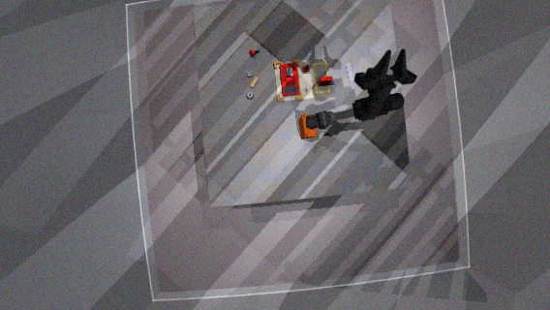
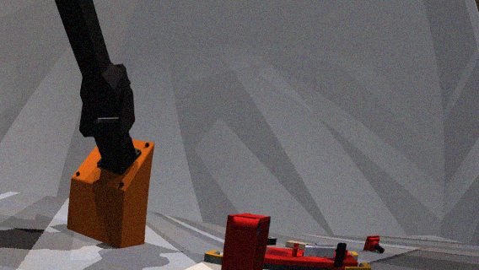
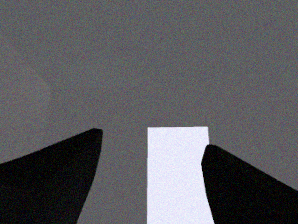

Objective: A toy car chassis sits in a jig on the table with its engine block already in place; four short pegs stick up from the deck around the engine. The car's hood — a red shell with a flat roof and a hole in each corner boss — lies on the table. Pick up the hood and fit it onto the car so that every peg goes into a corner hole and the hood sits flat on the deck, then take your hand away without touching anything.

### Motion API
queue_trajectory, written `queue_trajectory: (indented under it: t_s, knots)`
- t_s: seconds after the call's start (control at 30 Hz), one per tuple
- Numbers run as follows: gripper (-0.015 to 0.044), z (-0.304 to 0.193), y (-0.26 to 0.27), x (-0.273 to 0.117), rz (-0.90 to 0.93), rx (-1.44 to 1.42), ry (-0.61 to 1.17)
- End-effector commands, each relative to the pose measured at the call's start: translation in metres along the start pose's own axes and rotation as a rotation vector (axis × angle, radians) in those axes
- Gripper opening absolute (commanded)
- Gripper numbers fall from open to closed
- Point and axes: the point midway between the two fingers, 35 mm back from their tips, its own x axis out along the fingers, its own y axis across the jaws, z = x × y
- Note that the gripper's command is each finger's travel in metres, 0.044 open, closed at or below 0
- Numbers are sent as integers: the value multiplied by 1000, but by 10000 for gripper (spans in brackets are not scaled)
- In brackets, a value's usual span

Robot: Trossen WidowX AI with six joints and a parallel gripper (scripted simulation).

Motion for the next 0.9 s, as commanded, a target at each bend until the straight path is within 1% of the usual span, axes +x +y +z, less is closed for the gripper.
queue_trajectory:
  t_s: [0.0, 0.1, 0.23, 0.27, 0.37, 0.57, 0.73, 0.87]
  knots:
    - [194, 1, 0, 0, -1, -4, -1]
    - [116, 10, -8, 6, -20, -61, -15]
    - [11, 43, -27, 21, -81, -220, -64]
    - [0, 51, -31, 24, -96, -253, -76]
    - [0, 83, -44, 33, -151, -363, -141]
    - [0, 166, -63, 42, -289, -591, -315]
    - [0, 240, -65, 36, -416, -755, -481]
    - [0, 298, -58, 21, -526, -866, -625]
